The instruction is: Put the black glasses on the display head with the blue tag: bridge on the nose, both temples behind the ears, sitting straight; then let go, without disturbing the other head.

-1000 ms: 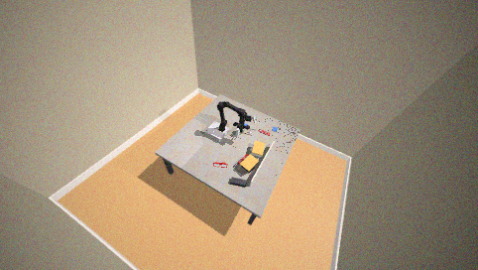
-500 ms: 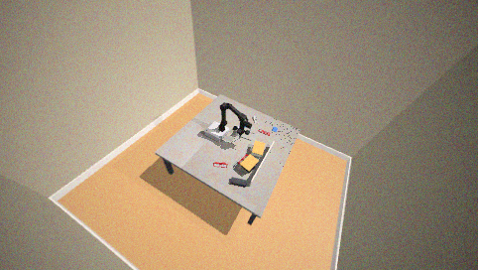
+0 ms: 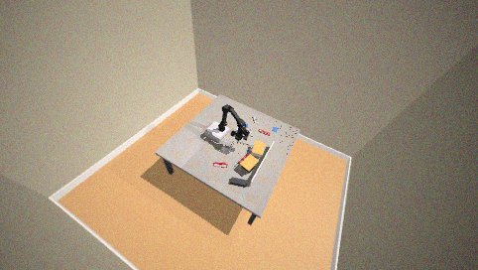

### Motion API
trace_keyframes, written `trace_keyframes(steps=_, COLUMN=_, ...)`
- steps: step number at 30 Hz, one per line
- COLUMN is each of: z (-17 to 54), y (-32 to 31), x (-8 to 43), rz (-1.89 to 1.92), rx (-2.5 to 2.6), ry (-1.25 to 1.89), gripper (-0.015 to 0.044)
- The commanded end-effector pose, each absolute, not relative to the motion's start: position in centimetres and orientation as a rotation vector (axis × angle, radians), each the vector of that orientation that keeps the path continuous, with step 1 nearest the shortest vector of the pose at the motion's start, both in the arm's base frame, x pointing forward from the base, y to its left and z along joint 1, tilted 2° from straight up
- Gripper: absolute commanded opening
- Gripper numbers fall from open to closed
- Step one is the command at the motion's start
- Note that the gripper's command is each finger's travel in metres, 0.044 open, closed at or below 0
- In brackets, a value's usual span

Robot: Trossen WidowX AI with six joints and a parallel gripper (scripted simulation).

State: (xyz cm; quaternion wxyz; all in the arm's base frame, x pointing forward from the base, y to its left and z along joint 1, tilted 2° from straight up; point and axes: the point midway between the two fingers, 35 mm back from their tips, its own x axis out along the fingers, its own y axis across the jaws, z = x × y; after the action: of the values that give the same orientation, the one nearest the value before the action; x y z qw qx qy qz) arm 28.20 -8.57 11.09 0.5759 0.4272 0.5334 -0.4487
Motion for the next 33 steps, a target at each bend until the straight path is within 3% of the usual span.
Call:
trace_keyframes(steps=1, z=10.6, y=-10.2, x=28.5, rz=-1.016, rx=1.013, ry=1.283, gripper=0.0000)
trace_keyframes(steps=33, z=7.5, y=-12.5, x=28.6, rz=-0.974, rx=1.030, ry=1.327, gripper=0.0000)
